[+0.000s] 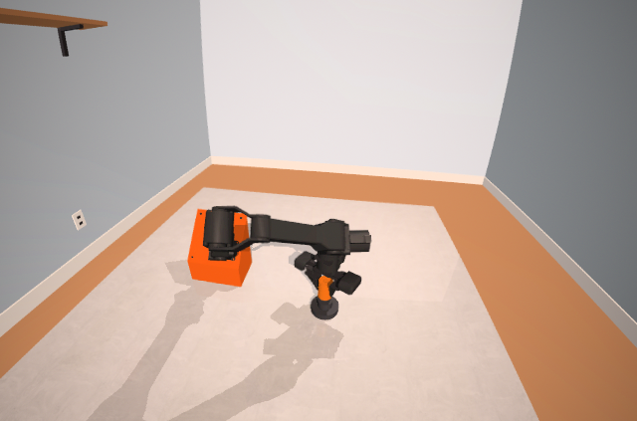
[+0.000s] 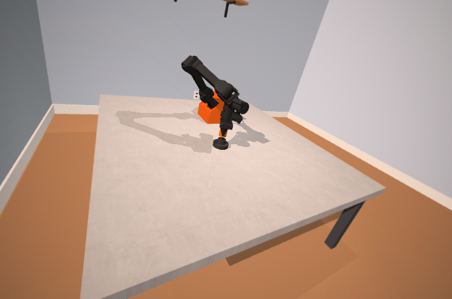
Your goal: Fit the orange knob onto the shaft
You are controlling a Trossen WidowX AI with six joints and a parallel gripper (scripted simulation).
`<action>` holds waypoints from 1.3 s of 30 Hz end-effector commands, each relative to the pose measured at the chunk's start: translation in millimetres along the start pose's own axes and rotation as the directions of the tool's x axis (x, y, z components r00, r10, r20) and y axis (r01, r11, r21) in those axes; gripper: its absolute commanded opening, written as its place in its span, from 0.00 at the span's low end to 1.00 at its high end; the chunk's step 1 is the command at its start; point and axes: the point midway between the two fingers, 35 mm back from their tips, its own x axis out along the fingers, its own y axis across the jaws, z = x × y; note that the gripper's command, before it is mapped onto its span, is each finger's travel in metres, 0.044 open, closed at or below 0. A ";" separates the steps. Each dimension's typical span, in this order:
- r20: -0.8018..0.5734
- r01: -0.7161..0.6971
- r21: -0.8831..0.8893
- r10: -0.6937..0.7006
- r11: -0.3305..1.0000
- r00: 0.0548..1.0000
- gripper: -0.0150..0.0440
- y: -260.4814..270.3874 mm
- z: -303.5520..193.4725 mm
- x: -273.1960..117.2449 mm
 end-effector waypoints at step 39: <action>0.005 0.005 -0.205 -0.004 0.979 1.000 0.25 -8.7 2.2 -2.8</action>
